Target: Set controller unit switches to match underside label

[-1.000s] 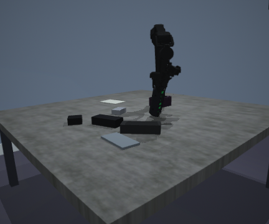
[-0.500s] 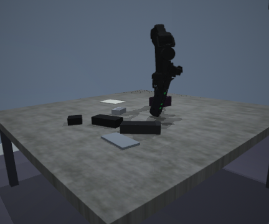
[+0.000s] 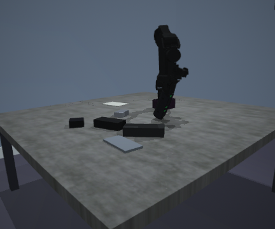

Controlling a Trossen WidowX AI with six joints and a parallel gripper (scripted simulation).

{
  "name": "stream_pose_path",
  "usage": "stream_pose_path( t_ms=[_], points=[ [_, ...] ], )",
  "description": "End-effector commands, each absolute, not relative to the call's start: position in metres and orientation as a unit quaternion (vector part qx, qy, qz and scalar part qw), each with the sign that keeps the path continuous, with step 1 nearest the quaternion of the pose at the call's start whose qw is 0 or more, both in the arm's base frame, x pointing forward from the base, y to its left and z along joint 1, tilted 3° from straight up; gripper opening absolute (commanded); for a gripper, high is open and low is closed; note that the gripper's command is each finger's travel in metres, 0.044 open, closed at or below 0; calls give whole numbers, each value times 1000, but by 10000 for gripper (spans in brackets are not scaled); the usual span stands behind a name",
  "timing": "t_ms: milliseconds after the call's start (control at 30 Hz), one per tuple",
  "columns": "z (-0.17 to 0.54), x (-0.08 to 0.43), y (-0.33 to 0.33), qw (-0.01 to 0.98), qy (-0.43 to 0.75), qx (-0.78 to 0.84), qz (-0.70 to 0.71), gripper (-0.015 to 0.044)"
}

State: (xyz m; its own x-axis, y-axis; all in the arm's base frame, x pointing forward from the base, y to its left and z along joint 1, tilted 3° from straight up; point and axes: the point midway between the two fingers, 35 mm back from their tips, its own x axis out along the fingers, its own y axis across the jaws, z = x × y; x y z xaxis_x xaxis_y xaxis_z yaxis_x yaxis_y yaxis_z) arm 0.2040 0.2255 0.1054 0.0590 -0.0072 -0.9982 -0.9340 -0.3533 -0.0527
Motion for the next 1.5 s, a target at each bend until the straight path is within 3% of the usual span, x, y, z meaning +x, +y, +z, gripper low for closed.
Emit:
stream_pose_path(
  t_ms=[0,1467],
  points=[
    [99,201,227,408,398,-597,564,338],
    [81,191,256,408,398,-597,565,338]
  ],
)
